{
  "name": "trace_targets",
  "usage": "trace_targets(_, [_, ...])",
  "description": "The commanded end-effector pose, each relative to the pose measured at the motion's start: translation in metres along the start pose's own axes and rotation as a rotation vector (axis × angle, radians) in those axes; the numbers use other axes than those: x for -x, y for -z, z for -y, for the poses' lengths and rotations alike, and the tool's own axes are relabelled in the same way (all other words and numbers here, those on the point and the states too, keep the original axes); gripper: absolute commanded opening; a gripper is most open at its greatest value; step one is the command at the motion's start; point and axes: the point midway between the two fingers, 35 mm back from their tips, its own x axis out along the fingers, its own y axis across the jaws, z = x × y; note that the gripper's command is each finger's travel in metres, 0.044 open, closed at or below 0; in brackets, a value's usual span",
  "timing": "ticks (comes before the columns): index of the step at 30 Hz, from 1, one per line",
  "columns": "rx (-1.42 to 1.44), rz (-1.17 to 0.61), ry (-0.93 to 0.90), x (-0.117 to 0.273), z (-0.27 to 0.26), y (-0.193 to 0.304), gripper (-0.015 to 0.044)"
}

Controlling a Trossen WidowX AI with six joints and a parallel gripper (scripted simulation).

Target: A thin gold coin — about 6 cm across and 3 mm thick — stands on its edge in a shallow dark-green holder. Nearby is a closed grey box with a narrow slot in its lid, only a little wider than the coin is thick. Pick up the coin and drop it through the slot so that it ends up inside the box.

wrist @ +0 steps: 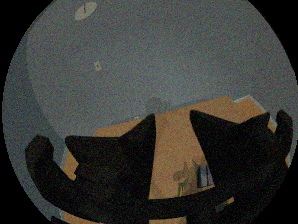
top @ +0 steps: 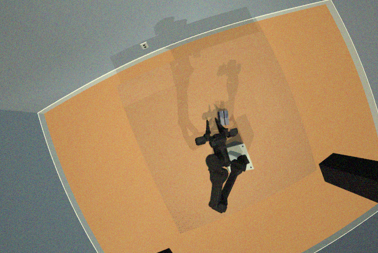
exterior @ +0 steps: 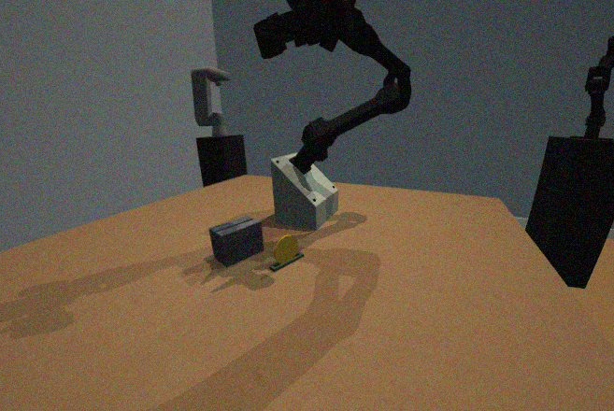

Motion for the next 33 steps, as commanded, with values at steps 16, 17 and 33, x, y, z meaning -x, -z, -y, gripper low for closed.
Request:
trace_targets(16, [-0.062, -1.252, 0.141, -0.055, 0.049, 0.259, 0.0161])
trace_targets(17, [-0.066, -1.281, 0.142, -0.053, 0.049, 0.264, 0.0161])
trace_targets(33, [-0.068, -1.291, 0.141, -0.063, 0.051, 0.299, 0.0161])
